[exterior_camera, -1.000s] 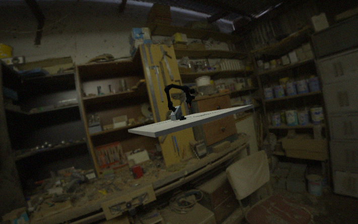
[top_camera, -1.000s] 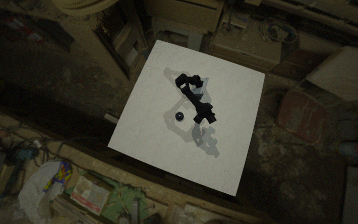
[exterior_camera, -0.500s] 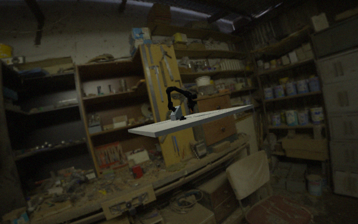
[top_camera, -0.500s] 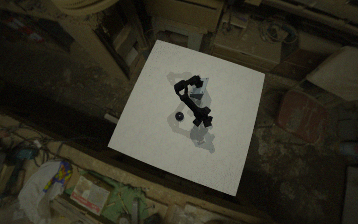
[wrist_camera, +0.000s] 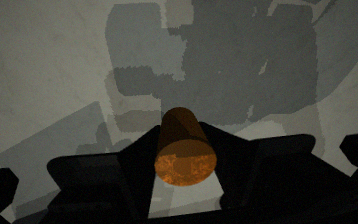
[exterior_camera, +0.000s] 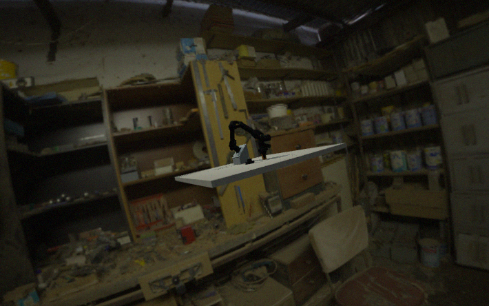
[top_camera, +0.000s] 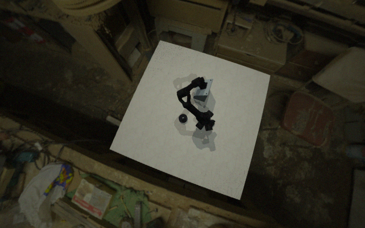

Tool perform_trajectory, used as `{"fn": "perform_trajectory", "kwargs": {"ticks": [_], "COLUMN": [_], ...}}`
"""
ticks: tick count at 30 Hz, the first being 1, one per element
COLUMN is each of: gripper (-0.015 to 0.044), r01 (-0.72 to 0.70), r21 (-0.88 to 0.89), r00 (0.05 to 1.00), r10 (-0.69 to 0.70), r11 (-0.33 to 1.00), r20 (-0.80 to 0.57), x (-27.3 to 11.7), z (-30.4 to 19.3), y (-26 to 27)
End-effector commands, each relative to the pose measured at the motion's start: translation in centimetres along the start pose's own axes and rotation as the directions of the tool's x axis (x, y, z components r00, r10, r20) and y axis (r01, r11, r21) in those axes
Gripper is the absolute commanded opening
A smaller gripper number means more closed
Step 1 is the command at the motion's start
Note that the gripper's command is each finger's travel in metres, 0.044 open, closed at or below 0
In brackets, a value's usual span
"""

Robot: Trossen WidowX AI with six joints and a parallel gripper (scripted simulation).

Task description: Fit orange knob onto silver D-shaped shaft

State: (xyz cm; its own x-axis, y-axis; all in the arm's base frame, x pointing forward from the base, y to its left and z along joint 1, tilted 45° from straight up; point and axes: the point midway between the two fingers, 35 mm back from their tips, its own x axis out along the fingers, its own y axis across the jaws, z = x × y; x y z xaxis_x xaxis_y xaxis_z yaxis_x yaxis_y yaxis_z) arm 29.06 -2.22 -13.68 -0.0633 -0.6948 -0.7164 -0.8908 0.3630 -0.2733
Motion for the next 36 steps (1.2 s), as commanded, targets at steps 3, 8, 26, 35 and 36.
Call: {"fn": "perform_trajectory", "kwargs": {"ticks": [3, 8, 26, 35, 36], "gripper": [0.0000, 0.0131, 0.0240, 0.0424, 0.0440], "r01": [0.004, 0.001, 0.001, 0.002, 0.002], "r21": [-0.006, -0.001, -0.001, -0.006, -0.006], "r00": [1.000, 1.000, 1.000, 1.000, 1.000], "r10": [-0.004, -0.001, -0.001, -0.002, -0.002], "r11": [1.000, 1.000, 1.000, 1.000, 1.000], "r20": [-0.003, 0.000, 0.000, 0.001, 0.001], "x": [0.2, 0.1, 0.1, -7.8, -8.1], "z": [0.0, 0.0, 0.0, 0.2, 0.1], "y": [0.0, 0.0, 0.0, 0.1, 0.1]}}
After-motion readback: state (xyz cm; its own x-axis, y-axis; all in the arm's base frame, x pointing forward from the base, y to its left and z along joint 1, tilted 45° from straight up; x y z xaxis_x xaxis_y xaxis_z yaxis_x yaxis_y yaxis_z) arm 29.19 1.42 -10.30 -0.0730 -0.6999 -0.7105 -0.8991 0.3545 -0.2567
